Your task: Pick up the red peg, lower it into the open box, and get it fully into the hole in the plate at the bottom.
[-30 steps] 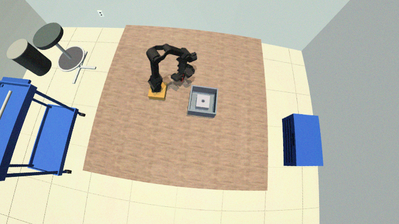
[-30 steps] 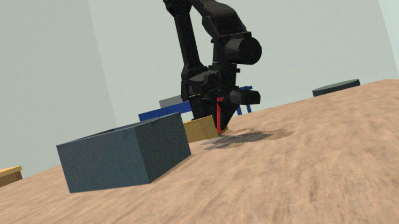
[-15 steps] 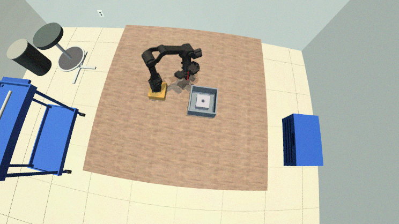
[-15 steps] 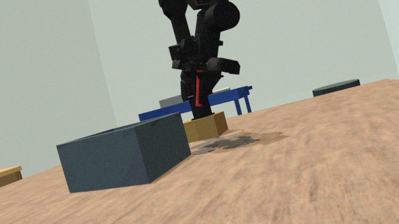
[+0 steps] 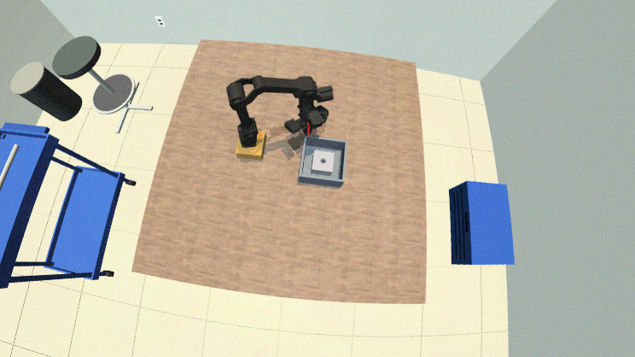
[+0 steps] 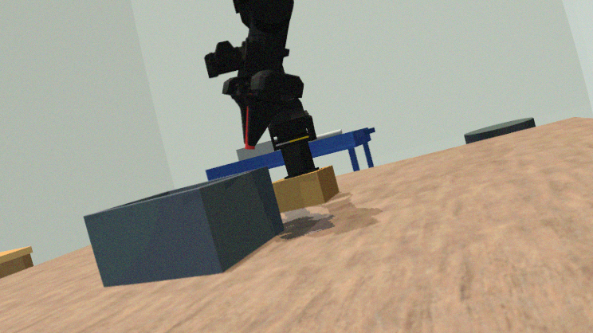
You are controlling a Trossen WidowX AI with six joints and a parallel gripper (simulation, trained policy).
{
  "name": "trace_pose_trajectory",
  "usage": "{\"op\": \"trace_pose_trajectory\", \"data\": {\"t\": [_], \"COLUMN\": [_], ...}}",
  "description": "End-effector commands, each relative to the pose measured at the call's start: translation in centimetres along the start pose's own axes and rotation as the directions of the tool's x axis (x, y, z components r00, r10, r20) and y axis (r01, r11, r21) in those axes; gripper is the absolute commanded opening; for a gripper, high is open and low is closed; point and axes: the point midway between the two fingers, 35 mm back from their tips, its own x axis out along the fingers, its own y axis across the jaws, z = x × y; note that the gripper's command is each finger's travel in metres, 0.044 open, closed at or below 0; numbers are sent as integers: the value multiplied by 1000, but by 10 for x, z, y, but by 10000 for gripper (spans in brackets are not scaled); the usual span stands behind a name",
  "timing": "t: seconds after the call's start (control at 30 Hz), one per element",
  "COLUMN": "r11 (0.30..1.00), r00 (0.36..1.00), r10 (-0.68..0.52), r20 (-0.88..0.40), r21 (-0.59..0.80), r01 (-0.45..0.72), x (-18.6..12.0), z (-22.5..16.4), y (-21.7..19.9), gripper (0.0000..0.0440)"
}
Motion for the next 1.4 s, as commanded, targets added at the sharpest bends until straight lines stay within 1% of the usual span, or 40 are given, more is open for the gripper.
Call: {"op": "trace_pose_trajectory", "data": {"t": [0.0,0.23,0.47,0.73,0.97,1.03,1.2,1.23,1.3,1.37], "r11": [999,997,996,997,995,993,989,989,986,985], "r00": [1000,1000,1000,997,993,991,986,985,984,983], "r10": [1,7,28,66,100,105,113,116,124,130], "r20": [9,11,-1,-28,-70,-88,-125,-130,-127,-133], "r21": [37,78,82,42,-24,-45,-77,-76,-93,-96], "r01": [-1,-8,-28,-65,-102,-109,-123,-127,-137,-143], "x": [6,24,46,70,91,97,110,112,112,113], "z": [18,49,74,93,94,92,90,91,97,101], "y": [-1,-1,-1,3,8,9,11,12,13,16], "gripper": [0,0,0,0,3,29,144,157,163,216]}}
